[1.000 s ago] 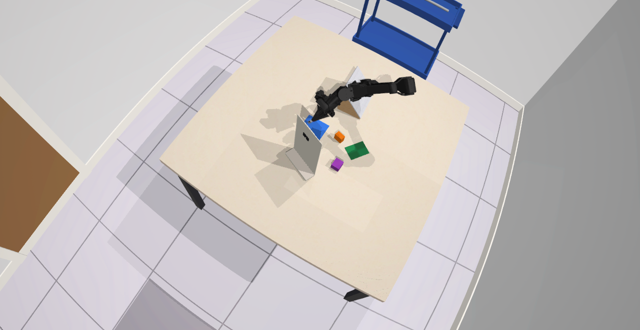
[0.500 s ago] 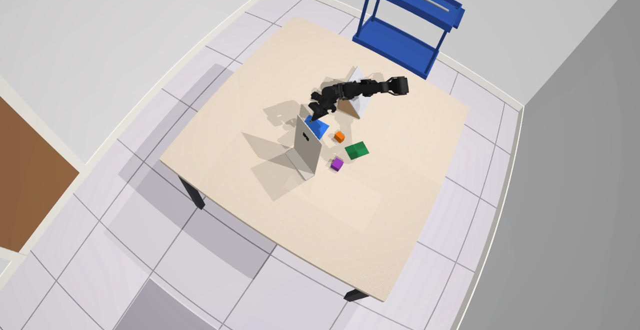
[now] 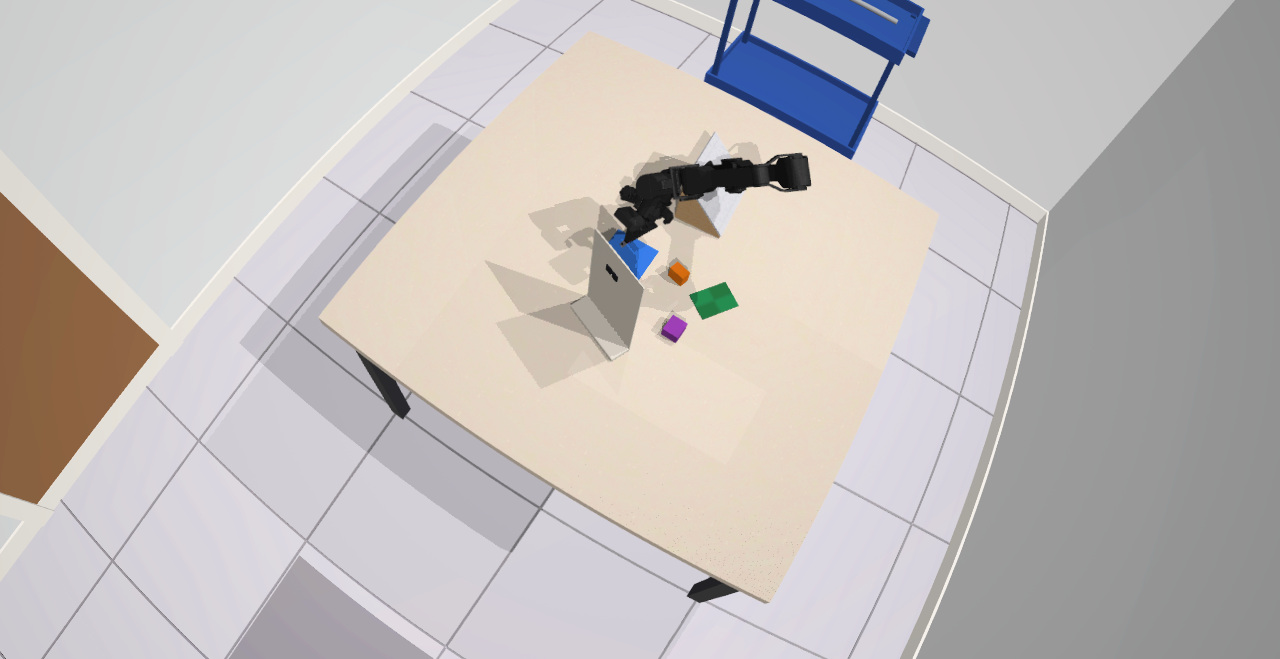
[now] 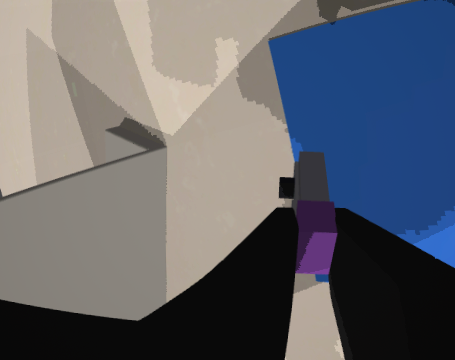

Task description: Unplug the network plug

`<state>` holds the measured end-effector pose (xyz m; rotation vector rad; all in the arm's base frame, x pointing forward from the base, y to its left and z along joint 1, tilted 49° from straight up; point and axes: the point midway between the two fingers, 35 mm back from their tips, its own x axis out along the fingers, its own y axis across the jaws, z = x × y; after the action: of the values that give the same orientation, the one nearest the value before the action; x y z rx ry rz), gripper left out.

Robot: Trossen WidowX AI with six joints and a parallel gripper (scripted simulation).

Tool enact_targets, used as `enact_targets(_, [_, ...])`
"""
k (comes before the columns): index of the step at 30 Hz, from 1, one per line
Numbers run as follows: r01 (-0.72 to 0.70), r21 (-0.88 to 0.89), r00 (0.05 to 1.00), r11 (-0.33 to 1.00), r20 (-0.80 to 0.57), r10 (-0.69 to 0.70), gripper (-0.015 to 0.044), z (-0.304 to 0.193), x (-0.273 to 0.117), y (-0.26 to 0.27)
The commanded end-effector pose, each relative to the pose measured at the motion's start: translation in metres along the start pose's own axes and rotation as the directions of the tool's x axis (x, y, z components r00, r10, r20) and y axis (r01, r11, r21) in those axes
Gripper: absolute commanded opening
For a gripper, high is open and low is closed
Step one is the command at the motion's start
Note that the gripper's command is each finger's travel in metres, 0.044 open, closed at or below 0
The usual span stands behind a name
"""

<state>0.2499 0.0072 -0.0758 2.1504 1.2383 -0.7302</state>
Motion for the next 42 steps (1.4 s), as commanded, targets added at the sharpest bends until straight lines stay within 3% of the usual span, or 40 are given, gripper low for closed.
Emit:
enact_targets(1, [0.01, 0.011, 1.0, 1.0, -0.001, -0.01, 0.0, 0.001, 0.006, -0.006])
enact_targets(42, [0.011, 0.013, 1.0, 1.0, -0.003, -0.011, 0.0, 0.0, 0.04, -0.031])
